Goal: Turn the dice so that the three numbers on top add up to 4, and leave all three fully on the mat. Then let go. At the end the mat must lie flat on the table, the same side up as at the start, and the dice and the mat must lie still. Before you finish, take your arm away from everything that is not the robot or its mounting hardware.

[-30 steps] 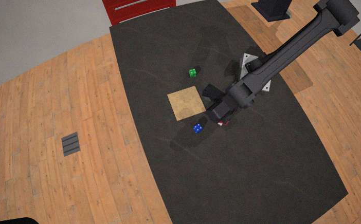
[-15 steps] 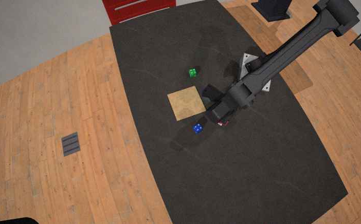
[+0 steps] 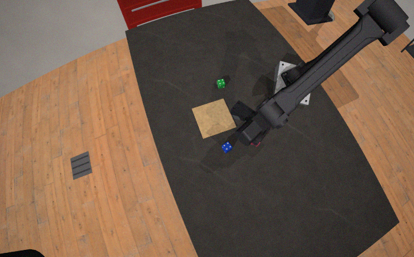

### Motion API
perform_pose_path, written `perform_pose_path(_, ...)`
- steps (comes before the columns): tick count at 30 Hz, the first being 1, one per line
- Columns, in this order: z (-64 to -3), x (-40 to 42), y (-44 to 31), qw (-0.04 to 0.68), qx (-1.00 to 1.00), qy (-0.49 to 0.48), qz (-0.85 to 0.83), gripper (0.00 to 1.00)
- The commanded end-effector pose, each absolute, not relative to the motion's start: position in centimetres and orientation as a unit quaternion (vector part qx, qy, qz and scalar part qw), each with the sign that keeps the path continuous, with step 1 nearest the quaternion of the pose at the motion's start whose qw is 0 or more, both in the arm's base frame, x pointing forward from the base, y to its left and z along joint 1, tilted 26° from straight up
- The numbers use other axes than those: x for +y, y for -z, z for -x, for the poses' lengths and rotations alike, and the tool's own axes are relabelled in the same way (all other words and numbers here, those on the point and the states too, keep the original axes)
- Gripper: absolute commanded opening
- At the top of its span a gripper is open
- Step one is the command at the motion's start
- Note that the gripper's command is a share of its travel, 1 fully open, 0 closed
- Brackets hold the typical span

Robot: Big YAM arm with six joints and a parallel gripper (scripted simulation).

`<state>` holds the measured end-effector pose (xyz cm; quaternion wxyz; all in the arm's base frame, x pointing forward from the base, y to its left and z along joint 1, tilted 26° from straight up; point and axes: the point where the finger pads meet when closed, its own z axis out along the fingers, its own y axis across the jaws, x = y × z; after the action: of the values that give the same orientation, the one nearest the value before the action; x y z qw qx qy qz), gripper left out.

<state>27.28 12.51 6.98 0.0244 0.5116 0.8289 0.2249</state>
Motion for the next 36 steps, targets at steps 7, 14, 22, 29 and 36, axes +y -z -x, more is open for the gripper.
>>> perform_pose_path(7,-27.73,12.61,-6.43,0.031,0.824,-0.230,-0.517,0.45)
perform_pose_path(14,-27.60,12.67,-6.29,0.030,0.827,-0.227,-0.514,0.45)
perform_pose_path(22,-27.60,12.67,-6.29,0.030,0.827,-0.227,-0.514,0.45)
perform_pose_path(29,-27.60,12.67,-6.29,0.030,0.827,-0.227,-0.514,0.45)
perform_pose_path(36,-27.60,12.67,-6.29,0.030,0.827,-0.227,-0.514,0.45)
